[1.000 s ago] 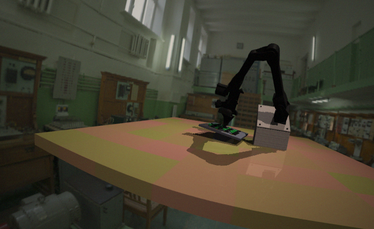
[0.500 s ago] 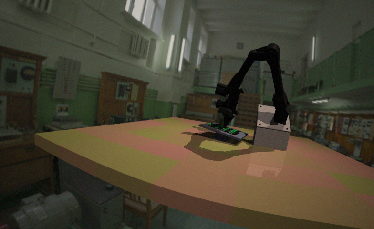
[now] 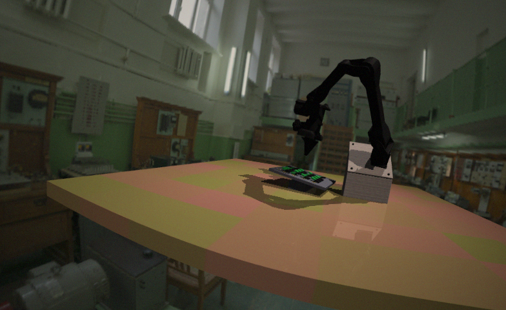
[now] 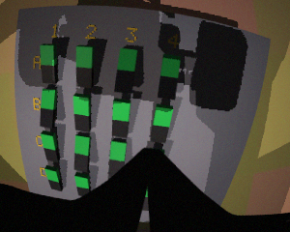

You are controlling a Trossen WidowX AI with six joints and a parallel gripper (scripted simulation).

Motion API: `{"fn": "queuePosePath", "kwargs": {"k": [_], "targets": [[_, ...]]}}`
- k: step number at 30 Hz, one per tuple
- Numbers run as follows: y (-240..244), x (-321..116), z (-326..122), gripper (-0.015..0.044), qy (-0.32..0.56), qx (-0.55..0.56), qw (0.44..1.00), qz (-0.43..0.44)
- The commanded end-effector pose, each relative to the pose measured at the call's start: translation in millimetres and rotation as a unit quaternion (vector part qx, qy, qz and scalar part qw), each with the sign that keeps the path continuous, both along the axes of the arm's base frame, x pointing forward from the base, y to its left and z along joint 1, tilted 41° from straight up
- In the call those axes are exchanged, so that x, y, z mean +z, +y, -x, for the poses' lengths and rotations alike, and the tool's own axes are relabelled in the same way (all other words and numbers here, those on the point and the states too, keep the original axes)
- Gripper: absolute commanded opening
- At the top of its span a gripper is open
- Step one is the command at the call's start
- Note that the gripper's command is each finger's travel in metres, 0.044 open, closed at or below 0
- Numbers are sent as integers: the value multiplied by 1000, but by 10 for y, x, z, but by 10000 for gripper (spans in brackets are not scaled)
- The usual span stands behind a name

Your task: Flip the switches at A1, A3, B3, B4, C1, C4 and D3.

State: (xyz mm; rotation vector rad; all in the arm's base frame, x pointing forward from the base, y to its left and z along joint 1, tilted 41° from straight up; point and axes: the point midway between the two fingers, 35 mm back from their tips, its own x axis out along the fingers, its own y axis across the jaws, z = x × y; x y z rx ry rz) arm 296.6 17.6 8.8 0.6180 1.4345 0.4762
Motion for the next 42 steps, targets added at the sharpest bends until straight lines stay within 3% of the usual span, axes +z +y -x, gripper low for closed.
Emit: {"fn": "queuePosePath", "kwargs": {"k": [1, 6, 42], "targets": [[-72, -69, -15, 0, 4, 3, 1000, 1], [157, -333, -51, 0, 14, 11, 1000, -1], [315, -514, -69, 0, 14, 11, 1000, -2]]}}
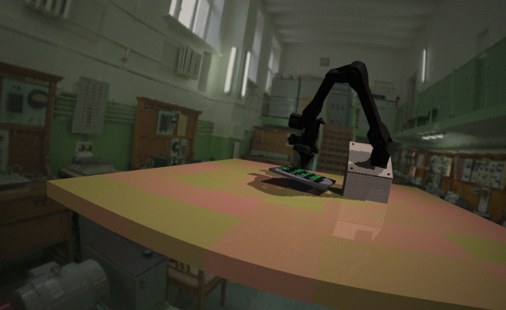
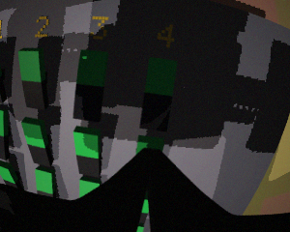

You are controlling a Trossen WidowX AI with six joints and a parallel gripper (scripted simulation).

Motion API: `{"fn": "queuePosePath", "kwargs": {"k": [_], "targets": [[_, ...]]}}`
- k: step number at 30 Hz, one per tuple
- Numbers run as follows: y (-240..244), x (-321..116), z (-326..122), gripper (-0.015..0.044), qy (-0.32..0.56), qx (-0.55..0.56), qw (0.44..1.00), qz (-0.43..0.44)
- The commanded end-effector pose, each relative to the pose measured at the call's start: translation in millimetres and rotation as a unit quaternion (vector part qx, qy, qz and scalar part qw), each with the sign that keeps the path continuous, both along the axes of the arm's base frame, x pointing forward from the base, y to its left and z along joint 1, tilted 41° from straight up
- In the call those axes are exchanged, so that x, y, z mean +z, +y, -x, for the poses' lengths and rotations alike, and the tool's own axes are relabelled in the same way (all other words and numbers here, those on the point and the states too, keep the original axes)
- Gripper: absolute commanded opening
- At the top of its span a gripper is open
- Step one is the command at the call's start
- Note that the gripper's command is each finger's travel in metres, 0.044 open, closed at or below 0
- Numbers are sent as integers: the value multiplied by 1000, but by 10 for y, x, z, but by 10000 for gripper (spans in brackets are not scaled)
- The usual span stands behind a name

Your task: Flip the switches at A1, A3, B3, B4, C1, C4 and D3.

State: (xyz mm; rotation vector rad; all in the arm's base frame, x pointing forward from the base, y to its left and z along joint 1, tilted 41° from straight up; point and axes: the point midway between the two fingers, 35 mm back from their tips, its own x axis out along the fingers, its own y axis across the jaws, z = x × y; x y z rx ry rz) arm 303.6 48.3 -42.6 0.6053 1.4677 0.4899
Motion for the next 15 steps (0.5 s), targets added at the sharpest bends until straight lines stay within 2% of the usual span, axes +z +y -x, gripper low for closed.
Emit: {"fn": "queuePosePath", "kwargs": {"k": [1, 15], "targets": [[7, 0, 0, 0, 2, -2, 1000, -3], [17, -11, -1, 0, 2, -2, 1000, -3]]}}
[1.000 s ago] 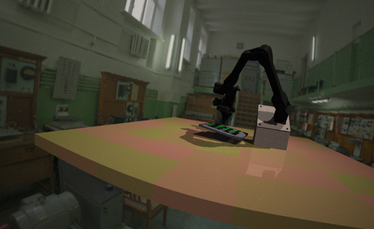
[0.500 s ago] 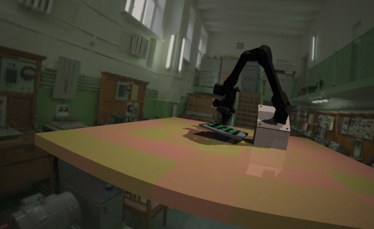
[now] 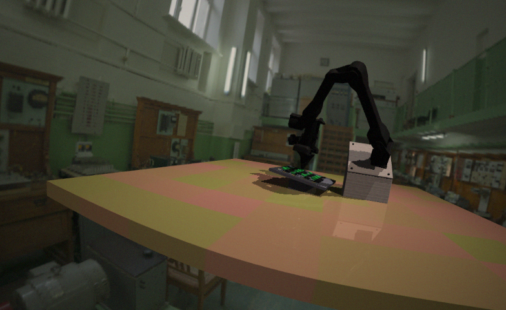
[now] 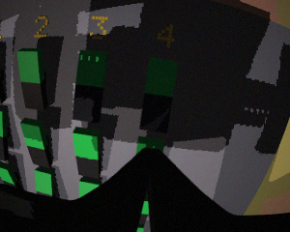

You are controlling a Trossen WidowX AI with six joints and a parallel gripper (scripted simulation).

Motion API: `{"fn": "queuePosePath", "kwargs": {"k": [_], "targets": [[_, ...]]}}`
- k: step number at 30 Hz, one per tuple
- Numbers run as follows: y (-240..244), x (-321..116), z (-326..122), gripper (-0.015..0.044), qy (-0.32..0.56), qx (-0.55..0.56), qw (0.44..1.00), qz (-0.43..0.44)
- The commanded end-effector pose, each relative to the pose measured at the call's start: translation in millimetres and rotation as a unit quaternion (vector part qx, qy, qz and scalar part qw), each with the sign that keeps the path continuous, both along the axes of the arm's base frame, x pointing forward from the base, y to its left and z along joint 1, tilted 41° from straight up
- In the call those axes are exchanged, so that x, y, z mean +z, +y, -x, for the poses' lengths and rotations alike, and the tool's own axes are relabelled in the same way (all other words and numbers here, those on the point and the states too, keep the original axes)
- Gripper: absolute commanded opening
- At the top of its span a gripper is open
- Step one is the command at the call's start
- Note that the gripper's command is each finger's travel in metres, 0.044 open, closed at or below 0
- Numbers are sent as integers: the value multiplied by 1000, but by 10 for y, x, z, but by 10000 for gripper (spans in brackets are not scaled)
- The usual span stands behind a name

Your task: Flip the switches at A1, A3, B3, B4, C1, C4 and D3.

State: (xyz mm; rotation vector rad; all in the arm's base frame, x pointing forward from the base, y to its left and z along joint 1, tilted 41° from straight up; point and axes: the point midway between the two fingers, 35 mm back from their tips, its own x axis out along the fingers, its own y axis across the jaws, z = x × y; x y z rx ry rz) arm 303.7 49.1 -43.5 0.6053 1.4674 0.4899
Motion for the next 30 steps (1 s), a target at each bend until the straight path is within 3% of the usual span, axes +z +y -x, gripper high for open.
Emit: {"fn": "queuePosePath", "kwargs": {"k": [1, 30], "targets": [[11, -4, 1, 0, 2, -2, 1000, -3], [36, -33, -2, 0, 2, -2, 1000, -3]]}}
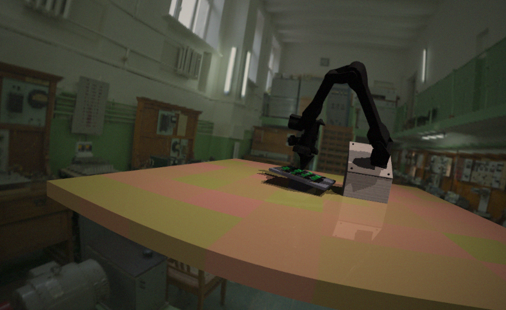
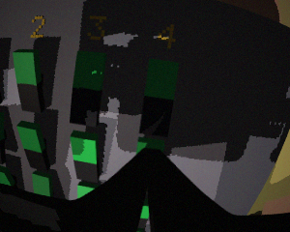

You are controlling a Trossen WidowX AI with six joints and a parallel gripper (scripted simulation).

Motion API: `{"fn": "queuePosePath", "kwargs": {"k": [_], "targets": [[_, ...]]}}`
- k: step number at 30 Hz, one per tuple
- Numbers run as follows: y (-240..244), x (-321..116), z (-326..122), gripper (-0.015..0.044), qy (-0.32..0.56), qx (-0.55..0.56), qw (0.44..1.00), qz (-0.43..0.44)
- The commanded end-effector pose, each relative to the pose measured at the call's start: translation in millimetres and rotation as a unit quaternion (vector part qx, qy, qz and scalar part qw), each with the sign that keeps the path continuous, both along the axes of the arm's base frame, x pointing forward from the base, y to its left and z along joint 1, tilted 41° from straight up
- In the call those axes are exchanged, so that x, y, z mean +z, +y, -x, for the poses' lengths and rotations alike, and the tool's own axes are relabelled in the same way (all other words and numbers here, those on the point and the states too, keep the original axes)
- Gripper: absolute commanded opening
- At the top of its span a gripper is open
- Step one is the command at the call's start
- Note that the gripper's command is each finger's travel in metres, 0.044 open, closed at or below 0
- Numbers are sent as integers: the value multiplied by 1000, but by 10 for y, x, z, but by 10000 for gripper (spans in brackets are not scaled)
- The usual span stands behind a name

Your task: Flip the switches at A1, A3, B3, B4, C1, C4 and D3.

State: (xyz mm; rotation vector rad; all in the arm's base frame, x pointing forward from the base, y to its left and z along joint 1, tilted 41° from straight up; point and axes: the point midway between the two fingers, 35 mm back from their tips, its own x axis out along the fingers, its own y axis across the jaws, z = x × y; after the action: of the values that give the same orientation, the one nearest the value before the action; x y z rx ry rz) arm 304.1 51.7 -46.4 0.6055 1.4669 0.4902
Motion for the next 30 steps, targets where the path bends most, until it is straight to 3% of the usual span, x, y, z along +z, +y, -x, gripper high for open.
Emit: {"fn": "queuePosePath", "kwargs": {"k": [1, 6, 10, 14, 23, 30], "targets": [[11, -4, 2, 0, 2, -2, 1000, -3], [-19, 21, 0, 0, 0, -1, 1000, 0], [-391, 455, 53, 0, -7, -10, 1000, 0], [-413, 483, 60, 0, -8, -11, 1000, 0], [347, 1096, 351, 0, -6, -11, 1000, -2], [479, 1058, 376, 0, -3, -8, 1000, -4]]}}
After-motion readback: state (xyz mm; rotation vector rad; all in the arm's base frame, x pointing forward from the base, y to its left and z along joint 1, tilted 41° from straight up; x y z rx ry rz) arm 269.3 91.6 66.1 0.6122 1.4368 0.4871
